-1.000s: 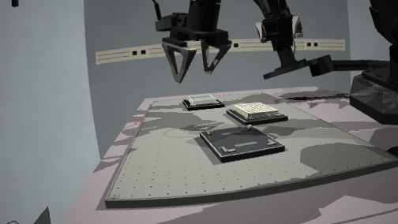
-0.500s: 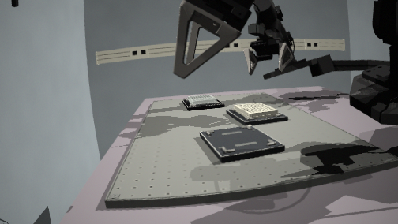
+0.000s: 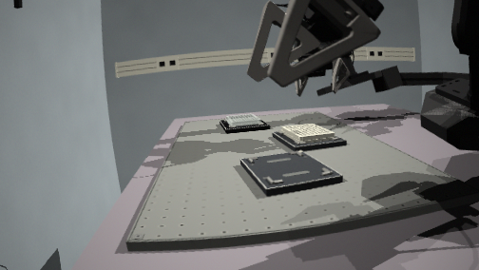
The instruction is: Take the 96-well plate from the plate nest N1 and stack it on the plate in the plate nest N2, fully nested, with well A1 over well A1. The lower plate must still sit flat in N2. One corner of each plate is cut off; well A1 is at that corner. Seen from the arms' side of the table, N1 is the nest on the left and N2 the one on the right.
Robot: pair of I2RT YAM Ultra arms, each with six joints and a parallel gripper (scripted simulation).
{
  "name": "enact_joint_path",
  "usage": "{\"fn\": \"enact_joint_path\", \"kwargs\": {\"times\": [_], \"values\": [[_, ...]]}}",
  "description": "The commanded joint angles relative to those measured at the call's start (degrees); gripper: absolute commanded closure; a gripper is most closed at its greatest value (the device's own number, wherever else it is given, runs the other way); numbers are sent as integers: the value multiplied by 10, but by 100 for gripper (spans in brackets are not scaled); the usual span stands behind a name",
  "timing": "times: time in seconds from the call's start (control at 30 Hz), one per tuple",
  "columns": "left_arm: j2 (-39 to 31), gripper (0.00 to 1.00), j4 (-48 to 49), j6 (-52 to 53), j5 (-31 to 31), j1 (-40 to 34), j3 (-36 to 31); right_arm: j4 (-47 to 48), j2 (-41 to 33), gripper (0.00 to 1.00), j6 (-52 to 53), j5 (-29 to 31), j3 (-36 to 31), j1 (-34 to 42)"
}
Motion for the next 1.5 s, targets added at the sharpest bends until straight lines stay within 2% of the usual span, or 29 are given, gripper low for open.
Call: {"fn": "enact_joint_path", "kwargs": {"times": [0.0, 0.13, 0.23, 0.37, 0.5, 0.57, 0.8, 1.03, 1.07, 1.13, 1.2, 1.47], "values": [[-16, 0, 22, -3, 12, 4, -7, -7, 1, 0, 1, -8, 19, -2], [-16, 0, 27, -7, 16, 3, -7, -17, 1, 0, -6, -9, 19, -2], [-16, 0, -8, -28, -5, -14, 0, -54, 4, 0, -42, -24, 24, -6], [-22, 0, -56, -73, -28, -71, 12, -134, 19, 0, -123, -49, 61, -20], [-32, 0, -111, -123, -54, -164, 20, -215, 56, 0, -199, -60, 130, -37], [-32, 0, -111, -123, -54, -164, 20, -215, 56, 0, -199, -60, 130, -37], [-54, 0, -229, -232, -119, -347, 42, -371, 141, 0, -319, -53, 273, -51], [-73, 0, -344, -334, -185, -515, 66, -477, 216, 0, -391, -32, 385, -48], [-76, 0, -361, -348, -194, -538, 70, -489, 225, 0, -398, -30, 398, -45], [-76, 0, -361, -348, -194, -538, 70, -489, 225, 0, -398, -30, 398, -45], [-78, 0, -402, -385, -216, -608, 82, -515, 247, 0, -410, -24, 429, -43], [-98, 0, -528, -497, -289, -781, 113, -563, 295, 0, -437, -13, 499, -40]]}}
